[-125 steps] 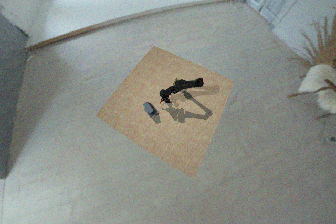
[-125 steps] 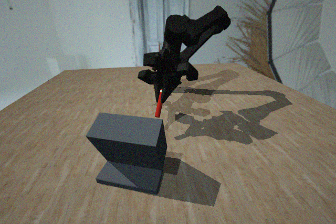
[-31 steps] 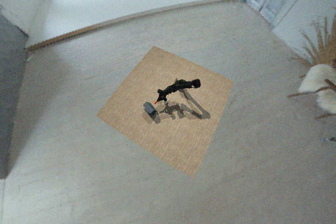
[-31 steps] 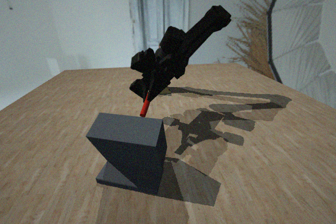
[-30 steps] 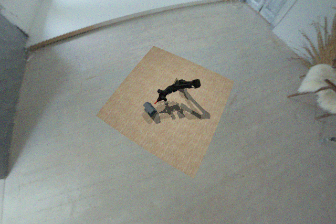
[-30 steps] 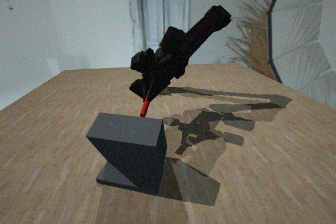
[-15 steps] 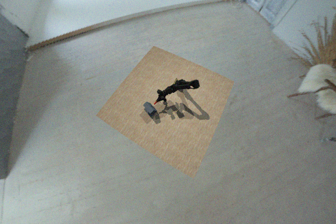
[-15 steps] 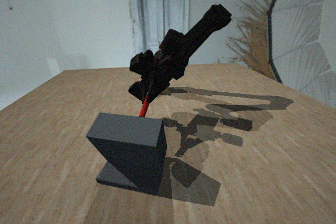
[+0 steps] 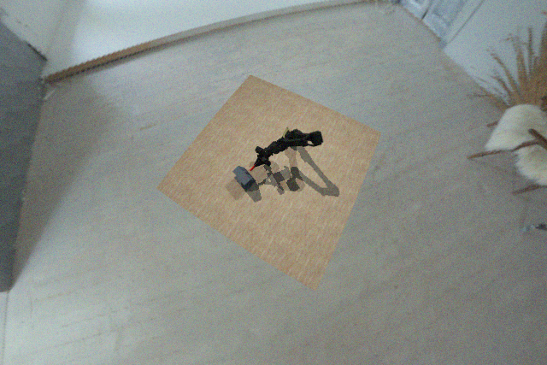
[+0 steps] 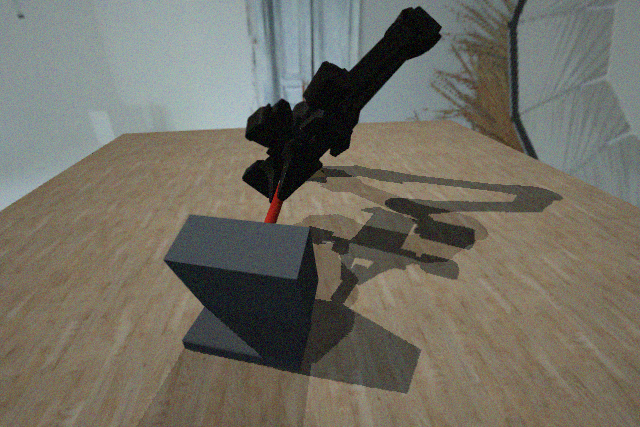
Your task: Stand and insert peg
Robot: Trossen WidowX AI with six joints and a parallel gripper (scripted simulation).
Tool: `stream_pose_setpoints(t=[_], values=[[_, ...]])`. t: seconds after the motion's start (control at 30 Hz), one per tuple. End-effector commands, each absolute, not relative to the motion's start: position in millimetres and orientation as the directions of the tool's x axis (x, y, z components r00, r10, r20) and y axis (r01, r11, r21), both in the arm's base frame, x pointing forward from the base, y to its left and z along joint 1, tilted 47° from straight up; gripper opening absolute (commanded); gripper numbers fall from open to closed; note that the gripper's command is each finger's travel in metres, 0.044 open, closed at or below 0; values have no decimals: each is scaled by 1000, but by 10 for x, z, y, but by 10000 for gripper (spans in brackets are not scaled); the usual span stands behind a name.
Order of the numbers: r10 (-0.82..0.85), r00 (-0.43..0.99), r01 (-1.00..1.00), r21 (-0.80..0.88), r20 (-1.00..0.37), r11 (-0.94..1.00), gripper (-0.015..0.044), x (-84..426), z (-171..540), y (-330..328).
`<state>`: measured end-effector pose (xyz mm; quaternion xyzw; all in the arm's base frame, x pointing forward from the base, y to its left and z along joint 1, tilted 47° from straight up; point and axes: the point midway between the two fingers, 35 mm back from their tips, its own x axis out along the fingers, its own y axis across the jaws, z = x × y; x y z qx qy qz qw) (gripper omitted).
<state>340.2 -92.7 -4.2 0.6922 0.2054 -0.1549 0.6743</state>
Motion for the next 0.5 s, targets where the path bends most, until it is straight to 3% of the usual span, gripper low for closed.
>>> stream_pose_setpoints(t=[0.0, 0.47], values=[[73, 866, 497, 868, -495, -11, 0, 3420, -71, -926], [72, 867, 495, 869, -493, -7, 0, 3571, -159, -908]])
